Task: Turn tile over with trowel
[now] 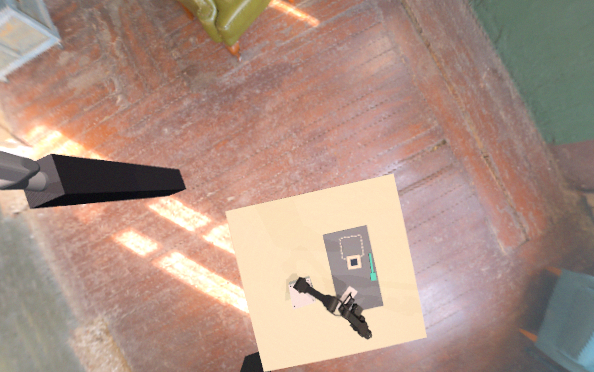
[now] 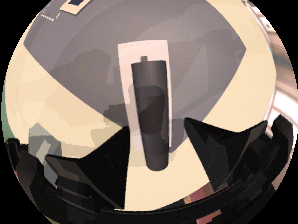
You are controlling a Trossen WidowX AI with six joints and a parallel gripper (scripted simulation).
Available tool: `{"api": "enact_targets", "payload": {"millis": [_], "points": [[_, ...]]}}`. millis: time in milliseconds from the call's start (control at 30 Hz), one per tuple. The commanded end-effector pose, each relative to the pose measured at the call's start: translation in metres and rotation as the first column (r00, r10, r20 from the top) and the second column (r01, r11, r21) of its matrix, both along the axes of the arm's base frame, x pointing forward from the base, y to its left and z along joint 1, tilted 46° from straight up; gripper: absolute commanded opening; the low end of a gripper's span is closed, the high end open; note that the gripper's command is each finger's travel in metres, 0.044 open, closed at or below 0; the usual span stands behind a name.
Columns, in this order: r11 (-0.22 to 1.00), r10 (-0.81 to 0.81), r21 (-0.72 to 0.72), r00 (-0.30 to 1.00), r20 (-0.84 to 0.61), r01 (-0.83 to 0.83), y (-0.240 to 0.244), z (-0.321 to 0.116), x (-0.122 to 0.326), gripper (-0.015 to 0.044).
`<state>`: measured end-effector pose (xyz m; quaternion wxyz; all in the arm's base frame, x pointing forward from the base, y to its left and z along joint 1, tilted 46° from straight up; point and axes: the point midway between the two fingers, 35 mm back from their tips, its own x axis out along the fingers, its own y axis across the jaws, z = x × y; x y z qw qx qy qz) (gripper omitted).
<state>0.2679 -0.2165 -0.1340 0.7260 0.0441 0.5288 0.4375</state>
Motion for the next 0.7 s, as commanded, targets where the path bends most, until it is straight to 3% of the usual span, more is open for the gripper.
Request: {"api": "enact_targets", "payload": {"millis": [0,167,300,667], "points": [[1.000,-0.009,0.016,1.000,-0.015,0.009,0.0084,-0.0068,-0.0013,0.0270],[1.000,-0.013,0.016,1.000,-0.018,0.014,0.0122,-0.0109,-0.0008,0.0270],[1.000,-0.013,0.016,1.000,-0.018,0.014,0.0122,-0.0109,-0.0008,0.0165],[1.000,-0.013,0.016,1.000,-0.018,0.014,0.0122,-0.0109,-0.0008,0.0130]]}}
